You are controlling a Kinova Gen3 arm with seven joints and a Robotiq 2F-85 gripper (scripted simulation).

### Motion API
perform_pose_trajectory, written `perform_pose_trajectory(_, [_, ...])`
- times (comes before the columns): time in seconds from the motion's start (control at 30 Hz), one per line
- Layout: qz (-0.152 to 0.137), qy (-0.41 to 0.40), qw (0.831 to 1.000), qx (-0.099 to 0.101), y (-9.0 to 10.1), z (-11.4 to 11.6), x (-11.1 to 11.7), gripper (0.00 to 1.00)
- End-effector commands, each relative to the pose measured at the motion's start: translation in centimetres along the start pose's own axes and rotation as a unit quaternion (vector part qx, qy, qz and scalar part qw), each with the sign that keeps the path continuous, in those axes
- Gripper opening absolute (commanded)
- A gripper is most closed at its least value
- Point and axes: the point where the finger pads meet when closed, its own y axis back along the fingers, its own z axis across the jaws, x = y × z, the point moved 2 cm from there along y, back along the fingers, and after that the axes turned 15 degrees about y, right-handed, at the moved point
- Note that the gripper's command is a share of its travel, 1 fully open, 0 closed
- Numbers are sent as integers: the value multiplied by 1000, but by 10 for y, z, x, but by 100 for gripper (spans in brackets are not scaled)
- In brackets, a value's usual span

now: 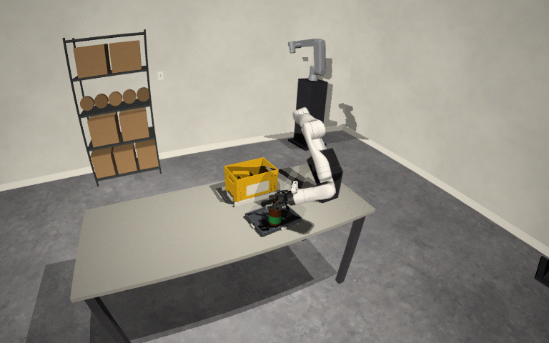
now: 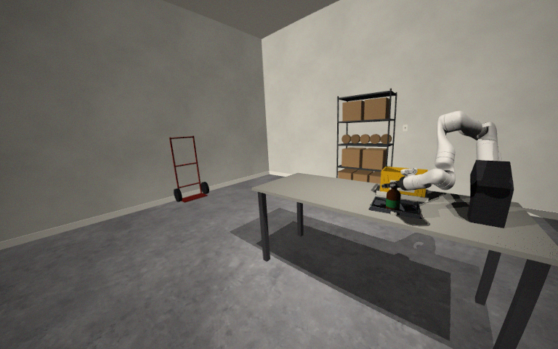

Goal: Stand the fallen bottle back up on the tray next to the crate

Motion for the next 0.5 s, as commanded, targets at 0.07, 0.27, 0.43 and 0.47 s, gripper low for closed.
perform_pose_trajectory(0.07, [0,-1,1000,0,0,0,2,100])
perform_pose_trajectory(0.27, [0,-1,1000,0,2,1,6,100])
perform_pose_trajectory(0.43, [0,-1,1000,0,3,2,8,100])
perform_pose_trajectory(0.47, [0,-1,1000,0,3,2,9,100])
